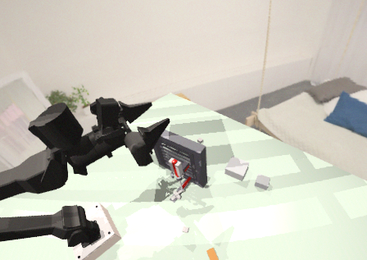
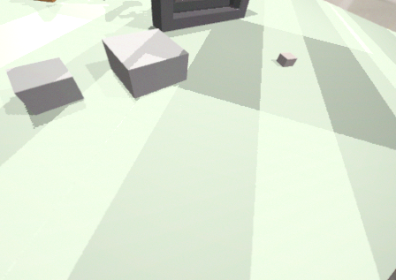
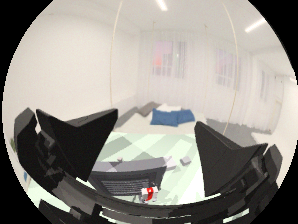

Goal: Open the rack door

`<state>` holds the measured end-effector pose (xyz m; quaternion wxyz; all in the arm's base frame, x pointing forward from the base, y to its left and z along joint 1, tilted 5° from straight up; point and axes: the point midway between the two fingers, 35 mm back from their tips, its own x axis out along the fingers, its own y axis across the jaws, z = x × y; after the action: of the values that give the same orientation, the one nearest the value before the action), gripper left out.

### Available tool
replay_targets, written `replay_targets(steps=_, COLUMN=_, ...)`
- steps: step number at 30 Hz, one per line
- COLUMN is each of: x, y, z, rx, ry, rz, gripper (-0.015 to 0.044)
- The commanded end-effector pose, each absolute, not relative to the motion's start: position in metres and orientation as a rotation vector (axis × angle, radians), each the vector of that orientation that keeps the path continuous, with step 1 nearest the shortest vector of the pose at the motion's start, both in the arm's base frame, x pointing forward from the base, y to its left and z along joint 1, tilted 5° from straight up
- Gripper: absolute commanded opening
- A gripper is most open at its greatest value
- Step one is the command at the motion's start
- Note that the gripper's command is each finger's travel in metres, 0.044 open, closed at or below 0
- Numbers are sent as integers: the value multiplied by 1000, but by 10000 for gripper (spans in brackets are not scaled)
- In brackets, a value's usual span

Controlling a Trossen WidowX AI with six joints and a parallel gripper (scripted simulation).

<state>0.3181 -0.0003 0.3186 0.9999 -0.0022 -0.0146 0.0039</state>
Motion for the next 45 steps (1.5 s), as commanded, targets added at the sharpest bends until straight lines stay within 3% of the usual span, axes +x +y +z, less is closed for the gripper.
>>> replay_targets(steps=1, x=319, y=0, z=318, rx=-5, ry=-25, rz=8, gripper=374)
replay_targets(steps=4, x=325, y=-1, z=314, rx=-15, ry=26, rz=5, gripper=295)
replay_targets(steps=5, x=328, y=-1, z=313, rx=-20, ry=48, rz=4, gripper=292)
replay_targets(steps=25, x=368, y=-7, z=271, rx=-132, ry=490, rz=9, gripper=292)
replay_targets(steps=45, x=378, y=-9, z=229, rx=-217, ry=934, rz=59, gripper=292)
